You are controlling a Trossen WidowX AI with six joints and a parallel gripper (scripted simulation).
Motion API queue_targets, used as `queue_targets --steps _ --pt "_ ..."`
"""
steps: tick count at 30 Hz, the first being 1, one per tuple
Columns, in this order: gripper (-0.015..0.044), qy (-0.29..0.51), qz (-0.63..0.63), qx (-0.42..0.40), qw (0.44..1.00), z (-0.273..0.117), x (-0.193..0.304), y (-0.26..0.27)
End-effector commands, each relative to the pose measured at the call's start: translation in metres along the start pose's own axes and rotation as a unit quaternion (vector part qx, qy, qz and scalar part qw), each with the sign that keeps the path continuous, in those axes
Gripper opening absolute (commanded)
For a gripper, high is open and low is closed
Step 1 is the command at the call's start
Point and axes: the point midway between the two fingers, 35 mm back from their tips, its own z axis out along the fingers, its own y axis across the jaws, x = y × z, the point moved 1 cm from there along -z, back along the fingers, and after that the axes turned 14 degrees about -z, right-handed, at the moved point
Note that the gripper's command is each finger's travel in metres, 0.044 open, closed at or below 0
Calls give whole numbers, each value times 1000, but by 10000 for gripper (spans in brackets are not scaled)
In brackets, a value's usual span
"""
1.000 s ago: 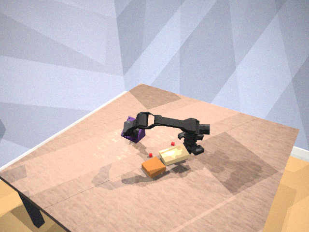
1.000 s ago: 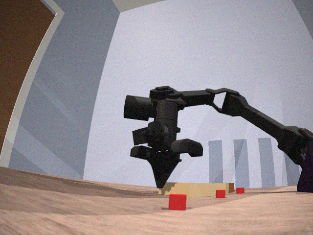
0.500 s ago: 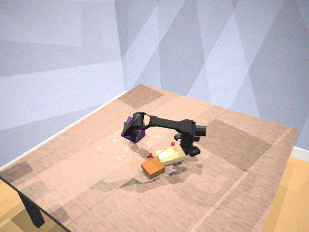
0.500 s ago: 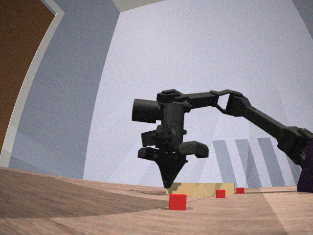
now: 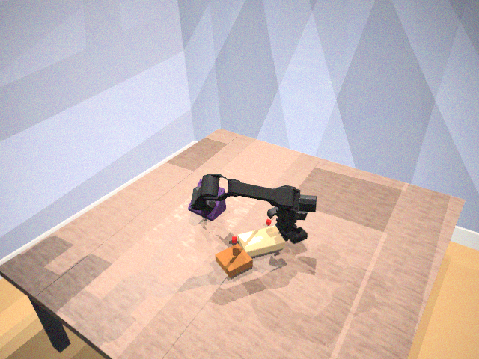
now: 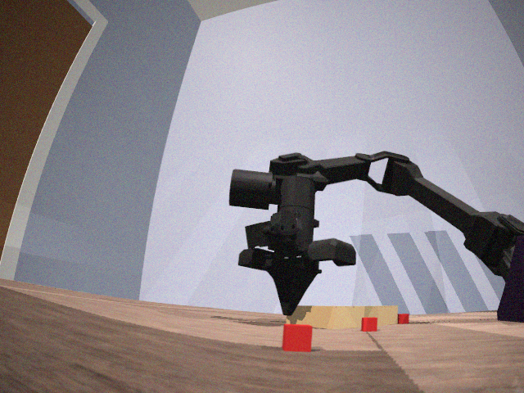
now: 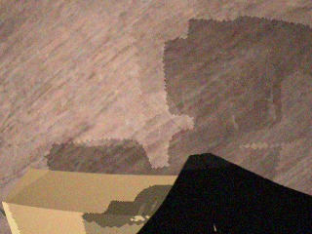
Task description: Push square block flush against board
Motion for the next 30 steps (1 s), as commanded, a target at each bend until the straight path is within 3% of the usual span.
queue_targets --steps 1,30 --pt "0 8 -2 -8 1000 6 -1 1" --pt "0 7 -1 -8 1000 8 -45 -13"
